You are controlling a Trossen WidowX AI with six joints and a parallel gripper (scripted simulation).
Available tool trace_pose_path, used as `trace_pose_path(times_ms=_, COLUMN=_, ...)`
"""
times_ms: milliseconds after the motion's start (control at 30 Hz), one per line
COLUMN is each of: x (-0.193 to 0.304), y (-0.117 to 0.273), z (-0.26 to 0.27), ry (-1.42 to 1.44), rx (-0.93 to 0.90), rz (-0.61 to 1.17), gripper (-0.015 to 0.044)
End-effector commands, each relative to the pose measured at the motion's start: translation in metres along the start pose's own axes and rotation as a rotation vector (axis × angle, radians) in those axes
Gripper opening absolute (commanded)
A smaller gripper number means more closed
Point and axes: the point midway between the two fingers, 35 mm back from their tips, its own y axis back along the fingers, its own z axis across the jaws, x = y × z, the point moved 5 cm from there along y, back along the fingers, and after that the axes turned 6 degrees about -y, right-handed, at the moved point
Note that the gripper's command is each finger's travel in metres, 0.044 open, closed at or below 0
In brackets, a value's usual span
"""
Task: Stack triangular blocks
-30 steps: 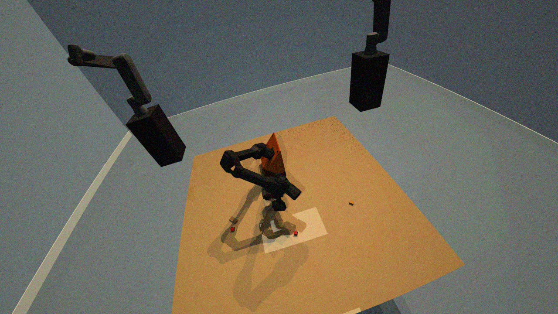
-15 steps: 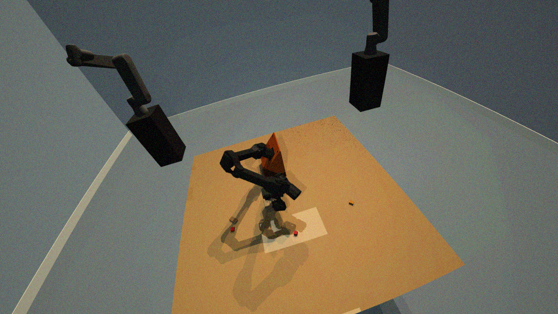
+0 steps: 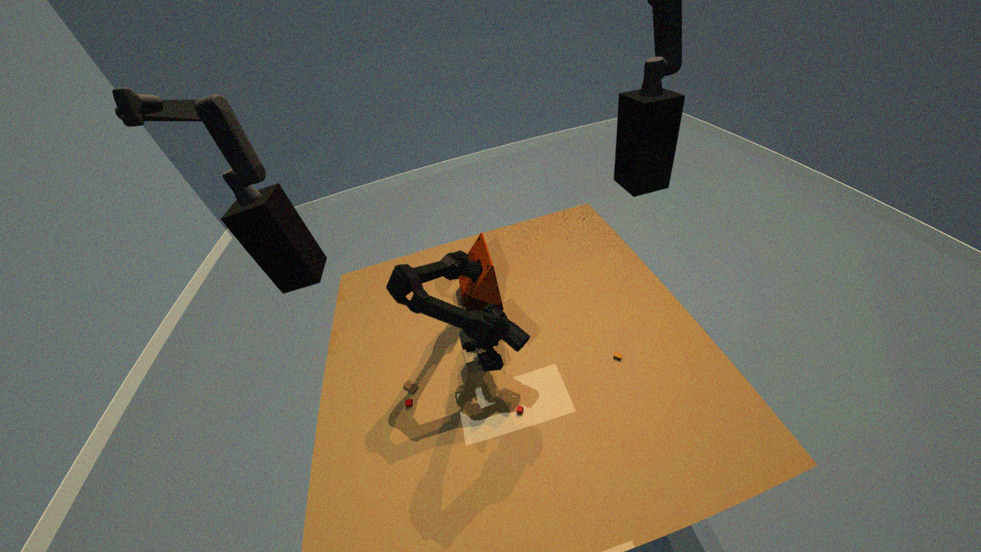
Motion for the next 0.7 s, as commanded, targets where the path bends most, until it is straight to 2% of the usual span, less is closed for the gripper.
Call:
trace_pose_path(times_ms=0, x=-0.0002, y=-0.0002, z=-0.0004, ry=0.0, rx=0.0, rz=-0.003, gripper=0.0)
trace_pose_path(times_ms=667, x=-0.0001, y=0.0005, z=0.0015, ry=-0.012, rx=0.004, rz=0.003, gripper=0.0)
